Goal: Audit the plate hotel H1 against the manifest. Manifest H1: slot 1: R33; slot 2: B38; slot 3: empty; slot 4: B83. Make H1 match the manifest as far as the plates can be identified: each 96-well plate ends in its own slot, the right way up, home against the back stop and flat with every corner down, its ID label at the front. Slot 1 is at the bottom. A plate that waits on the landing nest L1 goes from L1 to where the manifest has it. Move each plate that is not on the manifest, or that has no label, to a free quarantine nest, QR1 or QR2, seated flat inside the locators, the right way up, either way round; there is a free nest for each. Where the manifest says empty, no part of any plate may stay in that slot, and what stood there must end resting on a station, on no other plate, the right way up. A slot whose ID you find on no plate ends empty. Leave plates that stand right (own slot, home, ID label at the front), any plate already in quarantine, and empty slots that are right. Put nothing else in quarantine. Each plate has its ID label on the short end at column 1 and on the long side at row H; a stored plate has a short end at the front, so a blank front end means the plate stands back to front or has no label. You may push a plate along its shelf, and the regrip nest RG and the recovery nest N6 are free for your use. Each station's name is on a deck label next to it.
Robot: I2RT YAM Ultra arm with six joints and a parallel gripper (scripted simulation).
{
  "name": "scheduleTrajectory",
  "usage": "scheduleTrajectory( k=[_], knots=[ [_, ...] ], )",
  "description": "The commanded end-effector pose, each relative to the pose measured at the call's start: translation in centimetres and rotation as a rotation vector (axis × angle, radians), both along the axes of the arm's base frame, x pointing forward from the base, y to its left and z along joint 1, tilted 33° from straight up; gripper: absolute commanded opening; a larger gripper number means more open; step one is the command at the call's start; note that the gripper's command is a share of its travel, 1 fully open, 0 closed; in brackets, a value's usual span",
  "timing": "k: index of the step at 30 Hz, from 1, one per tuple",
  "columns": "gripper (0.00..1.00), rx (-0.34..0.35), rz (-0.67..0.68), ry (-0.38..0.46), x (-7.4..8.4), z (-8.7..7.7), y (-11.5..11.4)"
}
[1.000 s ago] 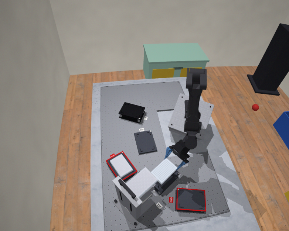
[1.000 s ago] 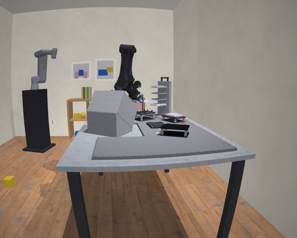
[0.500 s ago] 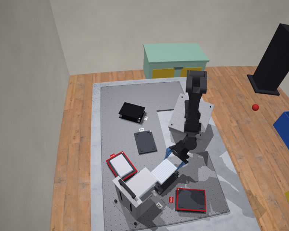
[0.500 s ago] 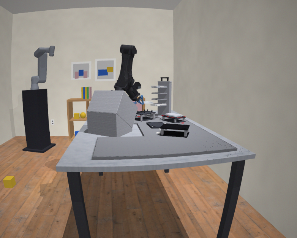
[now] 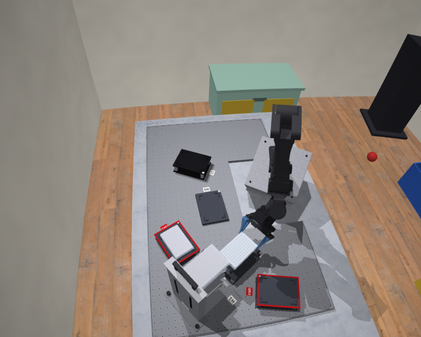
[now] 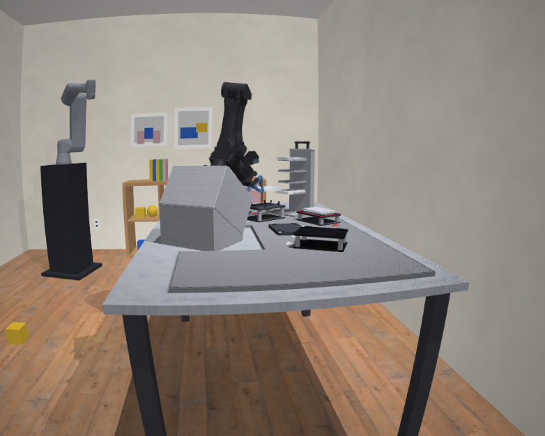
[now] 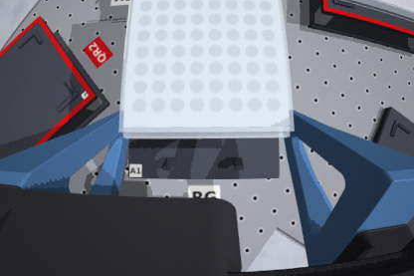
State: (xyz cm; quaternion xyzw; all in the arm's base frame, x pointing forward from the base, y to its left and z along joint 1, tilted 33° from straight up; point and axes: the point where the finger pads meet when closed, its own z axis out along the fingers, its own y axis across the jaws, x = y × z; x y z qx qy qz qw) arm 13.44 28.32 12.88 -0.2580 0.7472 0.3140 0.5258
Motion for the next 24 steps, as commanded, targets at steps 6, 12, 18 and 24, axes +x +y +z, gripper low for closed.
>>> scheduleTrajectory(
  k=[6,12,18,24],
  knots=[
    [0.86,0.0,-0.01,-0.005,0.4,-0.79,-0.11],
    [0.86,0.0,-0.01,-0.005,0.43,-1.0,-0.01],
    [0.86,0.012,-0.011,-0.007,0.54,-0.79,0.38],
    [0.86,0.0,-0.01,-0.004,0.51,-1.43,0.18]
  ],
)
